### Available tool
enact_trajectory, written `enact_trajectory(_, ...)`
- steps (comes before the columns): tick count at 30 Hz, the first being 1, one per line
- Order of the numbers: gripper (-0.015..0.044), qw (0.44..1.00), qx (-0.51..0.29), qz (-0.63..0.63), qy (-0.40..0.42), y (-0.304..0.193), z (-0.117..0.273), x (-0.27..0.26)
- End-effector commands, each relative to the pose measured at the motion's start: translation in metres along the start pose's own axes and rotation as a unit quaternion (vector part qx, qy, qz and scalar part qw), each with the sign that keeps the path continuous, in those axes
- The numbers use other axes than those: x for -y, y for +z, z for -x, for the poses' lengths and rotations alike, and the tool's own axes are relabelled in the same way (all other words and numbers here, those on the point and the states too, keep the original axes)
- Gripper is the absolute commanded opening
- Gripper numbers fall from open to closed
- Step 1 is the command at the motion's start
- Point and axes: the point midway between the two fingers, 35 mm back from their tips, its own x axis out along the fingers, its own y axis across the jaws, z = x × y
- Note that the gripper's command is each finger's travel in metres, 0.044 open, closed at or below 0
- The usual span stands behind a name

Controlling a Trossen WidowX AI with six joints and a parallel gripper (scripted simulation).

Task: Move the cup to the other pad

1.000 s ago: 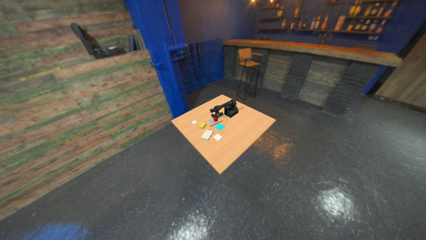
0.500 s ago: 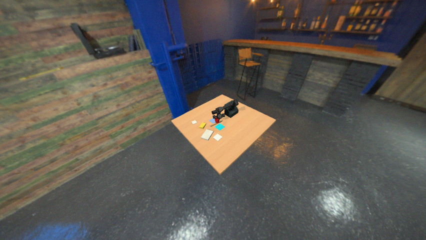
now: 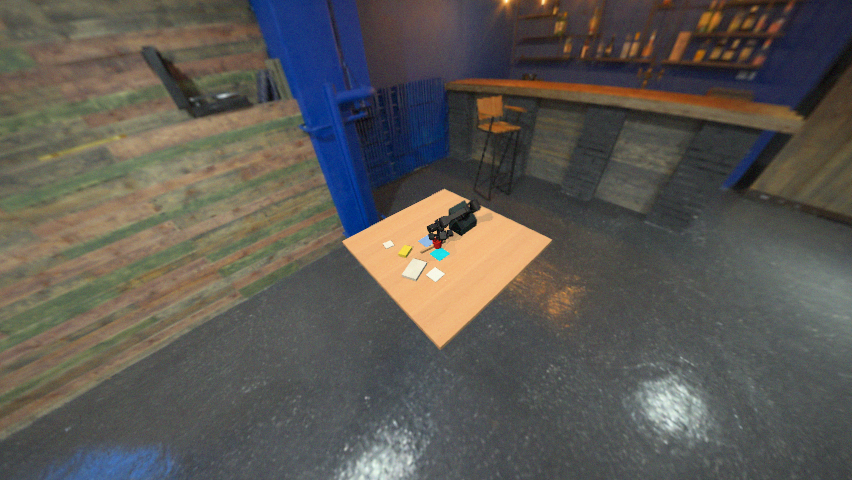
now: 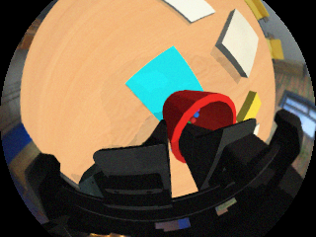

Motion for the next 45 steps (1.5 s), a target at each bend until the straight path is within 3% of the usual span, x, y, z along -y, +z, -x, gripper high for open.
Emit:
enact_trajectory(1,0.0000,1.000,0.003,0.003,-0.001,0.012,0.002,-0.003)
enact_trajectory(9,0.0000,1.000,0.004,0.003,-0.001,0.030,0.002,-0.011)
enact_trajectory(45,0.0000,1.000,0.005,0.003,-0.001,0.031,-0.045,-0.012)
